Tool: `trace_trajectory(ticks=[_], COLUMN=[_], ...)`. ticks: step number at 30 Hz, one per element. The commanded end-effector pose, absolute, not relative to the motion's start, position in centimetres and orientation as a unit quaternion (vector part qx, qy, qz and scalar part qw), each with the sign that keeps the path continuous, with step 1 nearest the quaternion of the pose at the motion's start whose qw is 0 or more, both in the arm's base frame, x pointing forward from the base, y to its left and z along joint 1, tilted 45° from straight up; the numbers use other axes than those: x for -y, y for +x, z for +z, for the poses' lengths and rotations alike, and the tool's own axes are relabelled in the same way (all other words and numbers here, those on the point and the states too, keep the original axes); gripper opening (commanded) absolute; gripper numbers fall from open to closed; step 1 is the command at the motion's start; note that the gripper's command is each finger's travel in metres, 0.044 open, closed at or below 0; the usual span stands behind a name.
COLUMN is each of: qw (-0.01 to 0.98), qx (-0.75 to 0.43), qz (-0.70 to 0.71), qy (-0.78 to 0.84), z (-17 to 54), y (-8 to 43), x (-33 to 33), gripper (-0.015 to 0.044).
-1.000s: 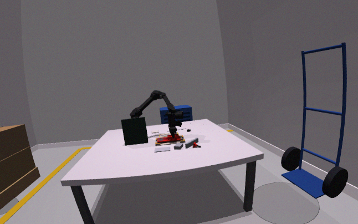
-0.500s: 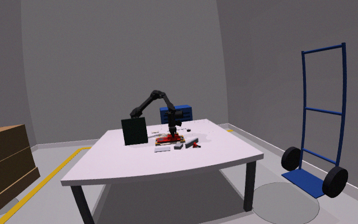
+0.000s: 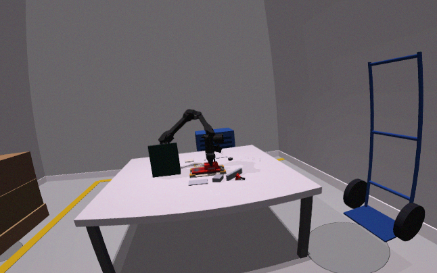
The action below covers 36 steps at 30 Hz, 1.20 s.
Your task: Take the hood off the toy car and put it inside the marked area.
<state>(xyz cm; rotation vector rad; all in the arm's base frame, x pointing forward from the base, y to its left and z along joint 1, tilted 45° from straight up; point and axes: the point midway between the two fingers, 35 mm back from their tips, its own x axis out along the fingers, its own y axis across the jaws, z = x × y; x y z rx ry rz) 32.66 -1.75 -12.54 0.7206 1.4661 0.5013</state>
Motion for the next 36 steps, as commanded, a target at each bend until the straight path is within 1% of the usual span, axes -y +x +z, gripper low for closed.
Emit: trace_trajectory(ticks=[1, 17, 27, 30, 36], qw=[0.66, 0.66, 0.66, 0.655, 0.657], qx=[-0.646, -0.646, -0.646, -0.648, -0.65], qz=[0.221, 0.22, 0.22, 0.218, 0.215], qy=[0.315, 0.315, 0.314, 0.32, 0.316], z=[-12.2, -11.4, -8.2, -8.8, -6.1], y=[32.8, 32.7, 32.4, 32.3, 33.2], x=[2.1, 2.9, 6.0, 5.2, 3.1], gripper=[0.0, 0.0, 0.0, 0.0, 0.0])
